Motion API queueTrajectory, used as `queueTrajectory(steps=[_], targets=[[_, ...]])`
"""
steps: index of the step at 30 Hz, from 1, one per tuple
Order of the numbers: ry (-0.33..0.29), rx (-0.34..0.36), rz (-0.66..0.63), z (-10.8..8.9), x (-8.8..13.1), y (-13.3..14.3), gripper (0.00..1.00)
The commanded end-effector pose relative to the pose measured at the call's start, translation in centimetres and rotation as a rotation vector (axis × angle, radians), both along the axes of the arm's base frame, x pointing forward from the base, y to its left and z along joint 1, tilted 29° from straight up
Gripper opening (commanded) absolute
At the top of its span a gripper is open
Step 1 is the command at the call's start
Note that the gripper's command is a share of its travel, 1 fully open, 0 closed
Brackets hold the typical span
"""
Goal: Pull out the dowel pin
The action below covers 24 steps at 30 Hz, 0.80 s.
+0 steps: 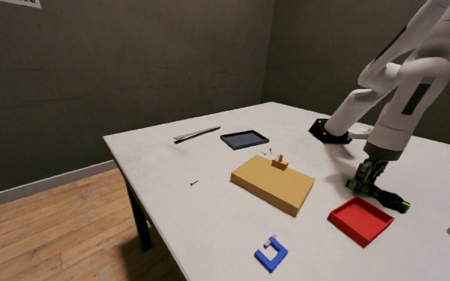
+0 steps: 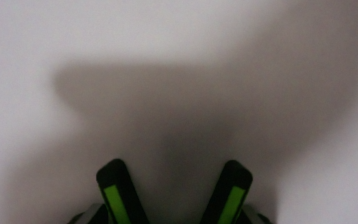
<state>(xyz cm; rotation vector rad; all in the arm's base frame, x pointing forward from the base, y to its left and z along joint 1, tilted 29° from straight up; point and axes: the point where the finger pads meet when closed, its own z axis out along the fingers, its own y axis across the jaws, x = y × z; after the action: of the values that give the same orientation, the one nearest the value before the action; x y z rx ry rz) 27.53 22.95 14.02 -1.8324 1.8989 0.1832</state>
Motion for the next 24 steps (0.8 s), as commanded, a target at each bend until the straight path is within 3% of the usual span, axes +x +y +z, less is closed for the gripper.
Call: queueTrajectory(steps=[1,8,9,16,17,24], targets=[[0.002,-0.010,-0.001,-0.29,-0.19,-0.33,0.77],[0.002,-0.010,-0.001,-0.29,-0.19,-0.33,0.77],[0.002,-0.010,-0.001,-0.29,-0.19,-0.33,0.71],[0.003,-0.010,-0.001,-0.33,-0.19,-0.32,0.71],[0.003,-0.010,-0.001,-0.32,-0.19,-0.32,0.64],[0.000,-0.008,-0.001,-0.13,-0.07,-0.28,0.64]])
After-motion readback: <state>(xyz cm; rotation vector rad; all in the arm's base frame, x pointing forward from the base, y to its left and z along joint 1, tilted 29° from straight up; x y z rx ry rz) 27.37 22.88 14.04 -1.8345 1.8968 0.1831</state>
